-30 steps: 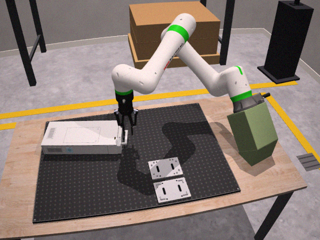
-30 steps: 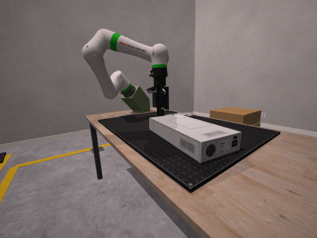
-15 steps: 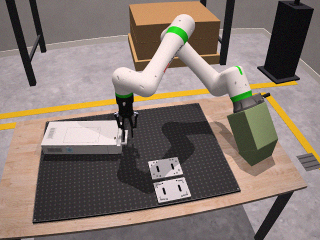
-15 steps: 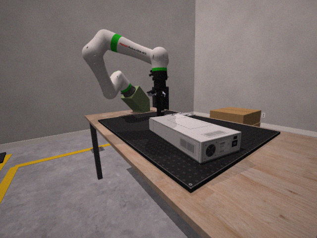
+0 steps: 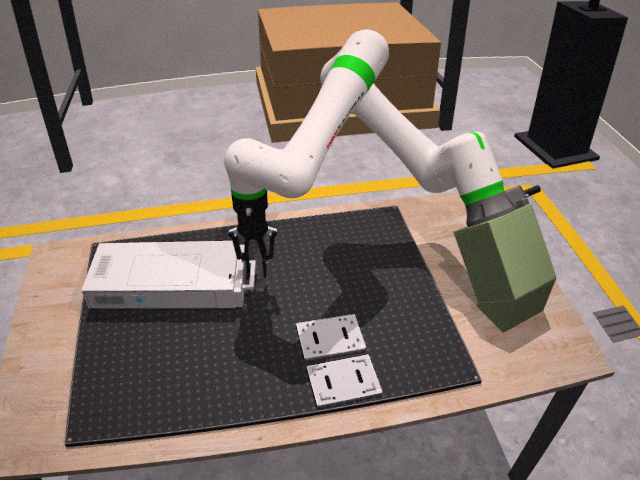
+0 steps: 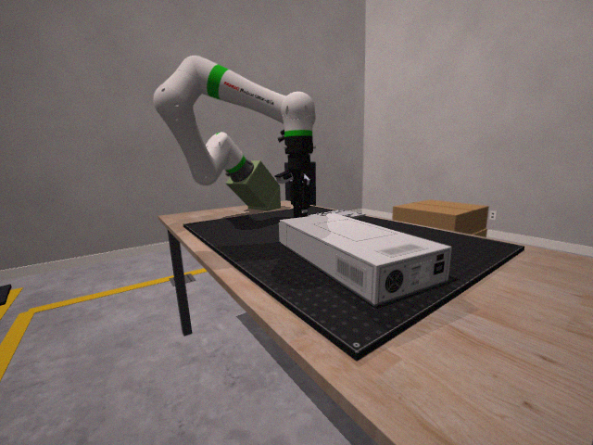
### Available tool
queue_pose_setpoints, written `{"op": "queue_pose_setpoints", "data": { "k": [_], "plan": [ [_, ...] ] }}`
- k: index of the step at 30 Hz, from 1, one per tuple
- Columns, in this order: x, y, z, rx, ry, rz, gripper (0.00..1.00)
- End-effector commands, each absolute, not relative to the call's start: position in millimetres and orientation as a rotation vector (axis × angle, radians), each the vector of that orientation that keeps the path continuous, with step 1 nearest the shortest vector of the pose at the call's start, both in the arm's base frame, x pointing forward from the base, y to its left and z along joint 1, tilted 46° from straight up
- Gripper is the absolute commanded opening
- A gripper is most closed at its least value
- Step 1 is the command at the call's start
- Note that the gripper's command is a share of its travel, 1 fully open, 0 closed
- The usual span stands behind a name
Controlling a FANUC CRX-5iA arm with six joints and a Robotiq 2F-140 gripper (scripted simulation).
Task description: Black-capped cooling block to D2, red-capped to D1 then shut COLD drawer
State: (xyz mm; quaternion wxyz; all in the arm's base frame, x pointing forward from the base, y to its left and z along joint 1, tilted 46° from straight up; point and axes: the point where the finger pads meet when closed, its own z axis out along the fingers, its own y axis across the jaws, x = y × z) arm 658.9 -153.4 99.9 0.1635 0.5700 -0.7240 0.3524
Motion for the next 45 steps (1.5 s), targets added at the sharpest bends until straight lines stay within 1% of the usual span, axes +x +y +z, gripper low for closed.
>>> {"op": "queue_pose_setpoints", "data": {
  "k": [1,45],
  "plan": [
    [659.6,-152.6,100.8,1.627,-2.064,1.007,0.34],
    [653.0,-151.9,98.5,1.627,-2.064,1.007,0.34]
  ]
}}
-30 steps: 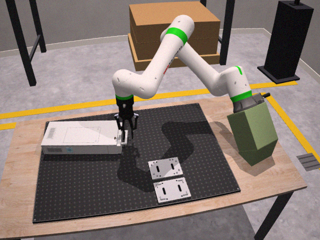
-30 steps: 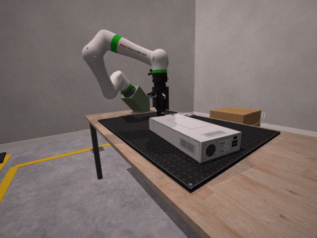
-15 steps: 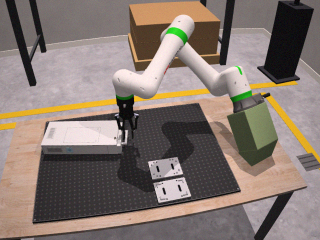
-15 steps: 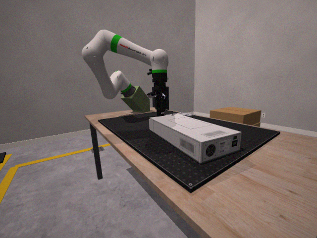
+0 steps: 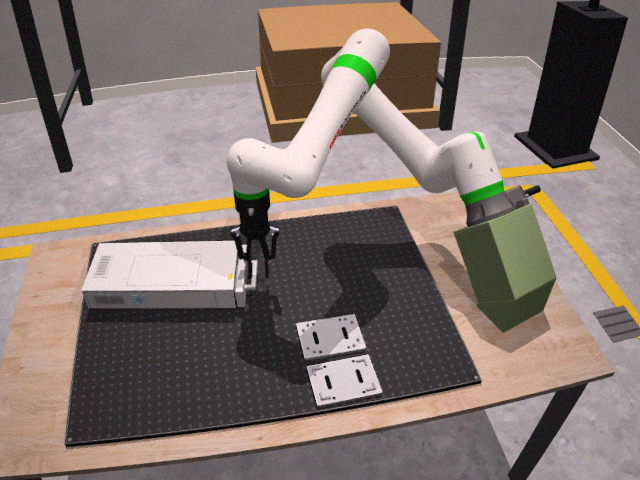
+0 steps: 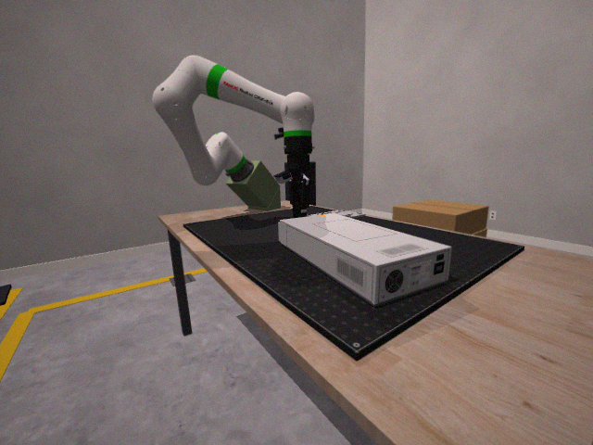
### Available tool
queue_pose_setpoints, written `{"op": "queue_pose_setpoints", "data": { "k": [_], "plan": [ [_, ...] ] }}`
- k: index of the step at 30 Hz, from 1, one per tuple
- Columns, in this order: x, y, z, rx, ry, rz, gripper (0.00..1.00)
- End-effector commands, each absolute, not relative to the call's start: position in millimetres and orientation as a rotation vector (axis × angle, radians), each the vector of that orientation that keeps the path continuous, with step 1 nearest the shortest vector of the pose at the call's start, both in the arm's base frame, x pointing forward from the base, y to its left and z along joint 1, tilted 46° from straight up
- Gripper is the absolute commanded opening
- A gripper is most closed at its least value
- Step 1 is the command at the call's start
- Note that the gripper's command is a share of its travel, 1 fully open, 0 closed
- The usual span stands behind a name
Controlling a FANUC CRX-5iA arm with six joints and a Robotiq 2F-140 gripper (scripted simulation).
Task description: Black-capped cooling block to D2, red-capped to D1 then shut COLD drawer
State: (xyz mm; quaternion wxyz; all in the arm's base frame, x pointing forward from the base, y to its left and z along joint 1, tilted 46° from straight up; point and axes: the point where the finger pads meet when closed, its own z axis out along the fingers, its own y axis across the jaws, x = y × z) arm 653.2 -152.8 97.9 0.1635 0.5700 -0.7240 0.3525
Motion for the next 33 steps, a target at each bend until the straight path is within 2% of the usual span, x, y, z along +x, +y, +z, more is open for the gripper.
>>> {"op": "queue_pose_setpoints", "data": {
  "k": [1,33],
  "plan": [
    [652.7,-151.9,98.4,1.627,-2.064,1.007,0.34],
    [643.9,-150.9,95.3,1.627,-2.064,1.007,0.34]
  ]
}}
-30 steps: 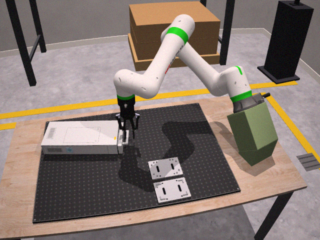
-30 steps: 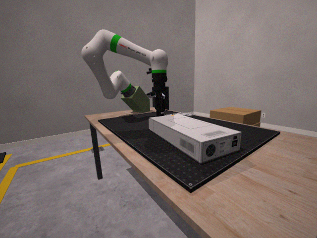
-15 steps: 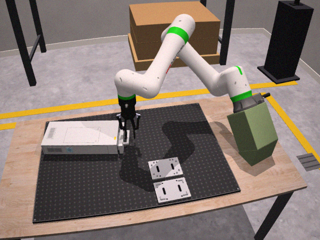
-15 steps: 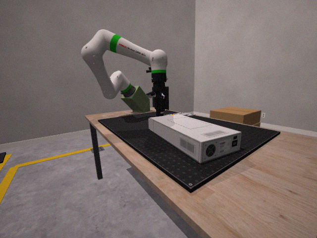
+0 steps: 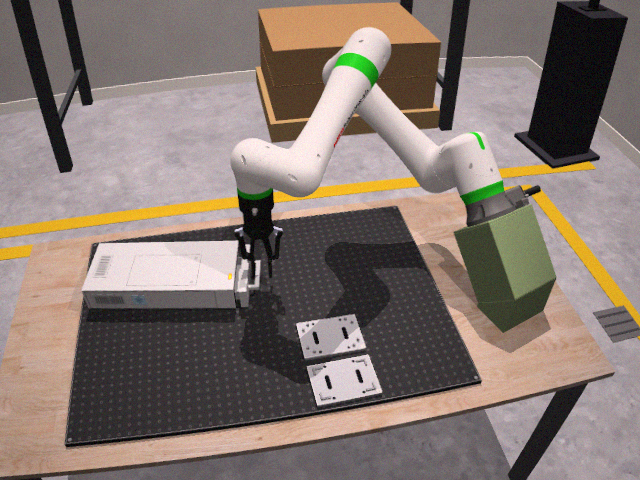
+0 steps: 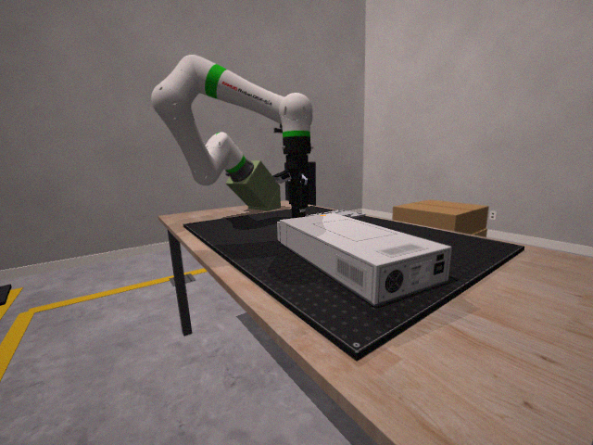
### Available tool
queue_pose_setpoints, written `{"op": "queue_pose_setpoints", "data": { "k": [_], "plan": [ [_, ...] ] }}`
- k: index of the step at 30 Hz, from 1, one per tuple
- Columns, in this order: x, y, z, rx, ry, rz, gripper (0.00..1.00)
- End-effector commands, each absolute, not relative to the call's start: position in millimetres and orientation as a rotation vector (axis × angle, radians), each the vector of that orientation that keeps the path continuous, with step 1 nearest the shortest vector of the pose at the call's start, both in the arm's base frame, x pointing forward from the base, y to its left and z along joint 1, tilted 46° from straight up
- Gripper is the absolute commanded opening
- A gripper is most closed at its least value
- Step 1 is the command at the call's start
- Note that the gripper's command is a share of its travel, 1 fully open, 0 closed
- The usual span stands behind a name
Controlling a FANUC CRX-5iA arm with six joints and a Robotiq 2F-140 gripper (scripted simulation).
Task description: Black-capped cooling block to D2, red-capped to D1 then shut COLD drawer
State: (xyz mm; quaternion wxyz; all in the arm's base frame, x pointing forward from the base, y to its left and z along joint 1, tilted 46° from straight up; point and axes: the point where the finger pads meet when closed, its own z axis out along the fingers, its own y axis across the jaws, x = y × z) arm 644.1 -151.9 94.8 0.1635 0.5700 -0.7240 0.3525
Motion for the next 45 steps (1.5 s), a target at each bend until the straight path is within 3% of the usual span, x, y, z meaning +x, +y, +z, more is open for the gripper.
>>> {"op": "queue_pose_setpoints", "data": {
  "k": [1,45],
  "plan": [
    [644,-151,95,1.627,-2.064,1.007,0.34],
    [632,-150,91,1.627,-2.064,1.007,0.34]
  ]
}}
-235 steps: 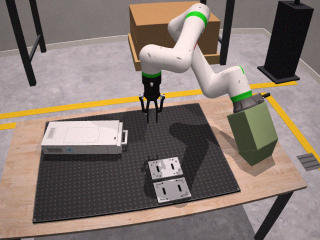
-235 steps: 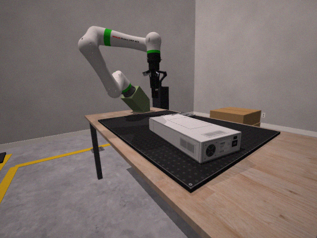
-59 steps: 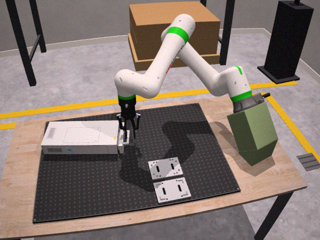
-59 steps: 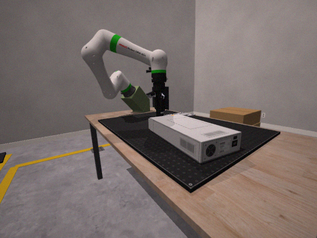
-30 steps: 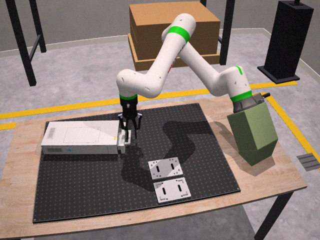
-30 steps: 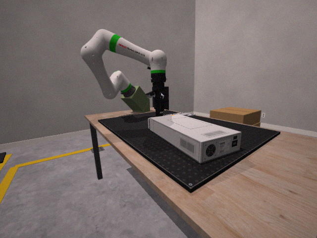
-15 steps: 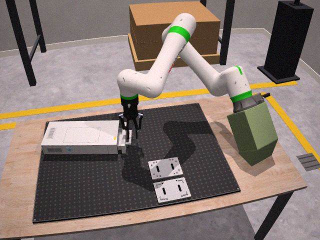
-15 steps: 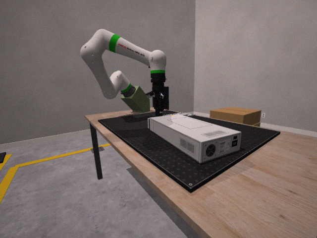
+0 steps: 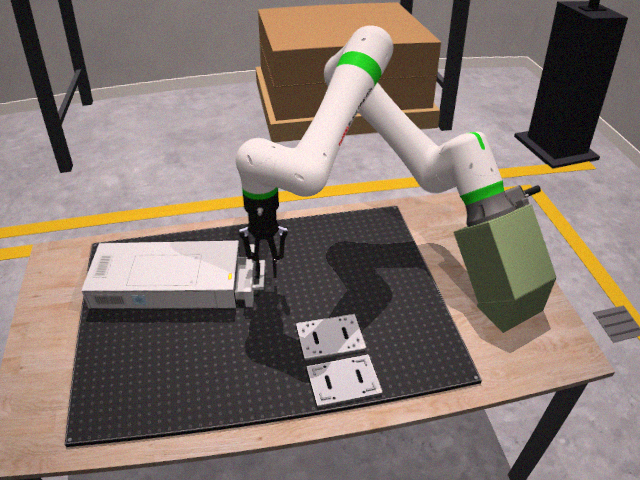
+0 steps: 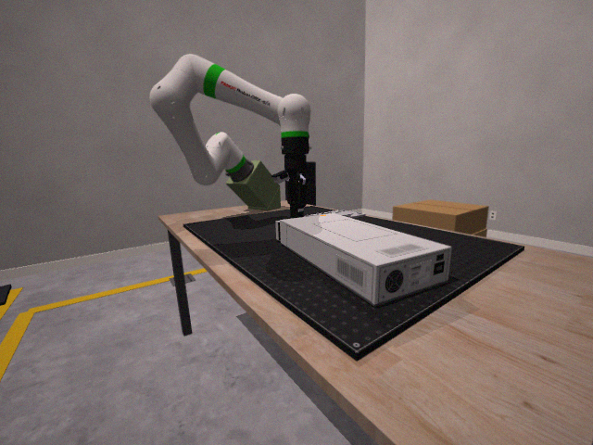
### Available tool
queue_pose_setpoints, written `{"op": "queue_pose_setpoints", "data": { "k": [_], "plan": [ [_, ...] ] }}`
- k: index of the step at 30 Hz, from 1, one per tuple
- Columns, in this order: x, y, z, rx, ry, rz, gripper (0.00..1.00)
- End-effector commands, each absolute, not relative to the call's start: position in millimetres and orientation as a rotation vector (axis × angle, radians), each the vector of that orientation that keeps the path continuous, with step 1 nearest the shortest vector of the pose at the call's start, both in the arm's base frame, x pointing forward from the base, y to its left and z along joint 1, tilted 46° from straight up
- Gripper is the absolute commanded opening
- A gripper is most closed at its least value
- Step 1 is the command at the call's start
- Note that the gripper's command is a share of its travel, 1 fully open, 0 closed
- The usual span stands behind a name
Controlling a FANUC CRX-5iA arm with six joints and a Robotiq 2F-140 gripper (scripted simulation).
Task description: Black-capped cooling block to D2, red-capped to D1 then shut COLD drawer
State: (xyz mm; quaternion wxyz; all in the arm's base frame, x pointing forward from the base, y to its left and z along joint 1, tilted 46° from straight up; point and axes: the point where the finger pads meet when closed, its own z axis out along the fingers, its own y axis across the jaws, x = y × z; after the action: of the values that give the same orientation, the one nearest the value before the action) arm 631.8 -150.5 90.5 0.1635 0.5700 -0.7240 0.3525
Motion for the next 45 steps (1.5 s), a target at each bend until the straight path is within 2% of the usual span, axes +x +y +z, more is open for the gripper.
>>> {"op": "queue_pose_setpoints", "data": {
  "k": [1,18,45],
  "plan": [
    [631,-150,91,1.627,-2.064,1.007,0.34],
    [630,-149,91,1.627,-2.064,1.007,0.34],
    [599,-146,80,1.627,-2.064,1.007,0.34]
  ]
}}
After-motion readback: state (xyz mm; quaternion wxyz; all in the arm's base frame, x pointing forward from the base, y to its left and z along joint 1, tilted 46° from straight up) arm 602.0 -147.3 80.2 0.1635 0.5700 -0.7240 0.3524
